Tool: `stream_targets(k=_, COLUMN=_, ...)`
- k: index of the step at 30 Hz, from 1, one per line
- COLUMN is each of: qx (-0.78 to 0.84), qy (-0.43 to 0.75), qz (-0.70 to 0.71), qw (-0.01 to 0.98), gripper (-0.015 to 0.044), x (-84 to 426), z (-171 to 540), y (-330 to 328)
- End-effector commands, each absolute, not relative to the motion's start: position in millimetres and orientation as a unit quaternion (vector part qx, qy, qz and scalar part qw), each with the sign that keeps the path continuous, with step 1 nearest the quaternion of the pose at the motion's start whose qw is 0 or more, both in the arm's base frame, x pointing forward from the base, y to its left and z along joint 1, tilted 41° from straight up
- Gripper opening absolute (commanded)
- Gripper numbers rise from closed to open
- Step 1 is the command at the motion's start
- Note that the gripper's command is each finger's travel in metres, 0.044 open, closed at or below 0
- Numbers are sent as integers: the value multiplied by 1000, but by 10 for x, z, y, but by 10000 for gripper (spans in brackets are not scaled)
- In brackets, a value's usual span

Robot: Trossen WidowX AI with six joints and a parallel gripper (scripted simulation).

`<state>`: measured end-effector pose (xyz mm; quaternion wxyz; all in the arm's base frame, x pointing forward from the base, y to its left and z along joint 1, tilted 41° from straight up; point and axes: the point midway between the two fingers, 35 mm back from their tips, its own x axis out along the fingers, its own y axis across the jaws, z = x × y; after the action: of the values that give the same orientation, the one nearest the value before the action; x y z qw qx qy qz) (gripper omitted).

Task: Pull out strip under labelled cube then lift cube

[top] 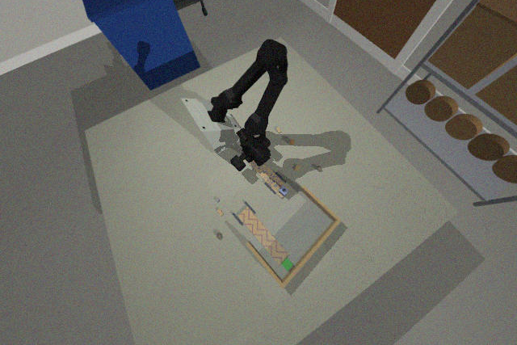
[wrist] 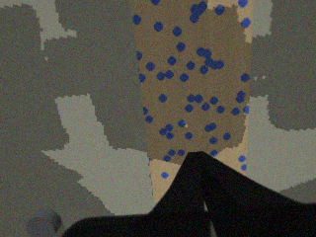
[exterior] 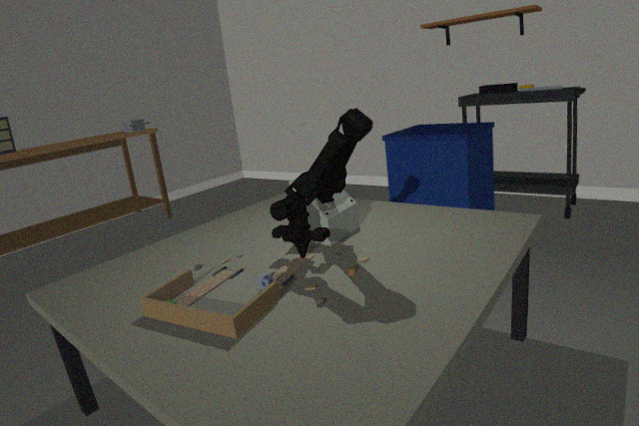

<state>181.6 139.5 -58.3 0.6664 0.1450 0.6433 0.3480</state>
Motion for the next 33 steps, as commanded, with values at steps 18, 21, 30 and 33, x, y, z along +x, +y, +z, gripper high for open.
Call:
stream_targets(k=18, qx=144, qy=655, qz=346, qw=657, gripper=0, x=1873, z=-262, y=1123)
stream_targets(k=21, qx=144, qy=655, qz=346, qw=657, gripper=0, x=1857, z=-263, y=1120)
stream_targets(k=30, qx=102, qy=631, qz=386, qw=665, gripper=184, x=2038, z=-252, y=1183)
stream_targets(k=33, qx=102, qy=631, qz=386, qw=665, gripper=263, x=2137, z=-231, y=1201)
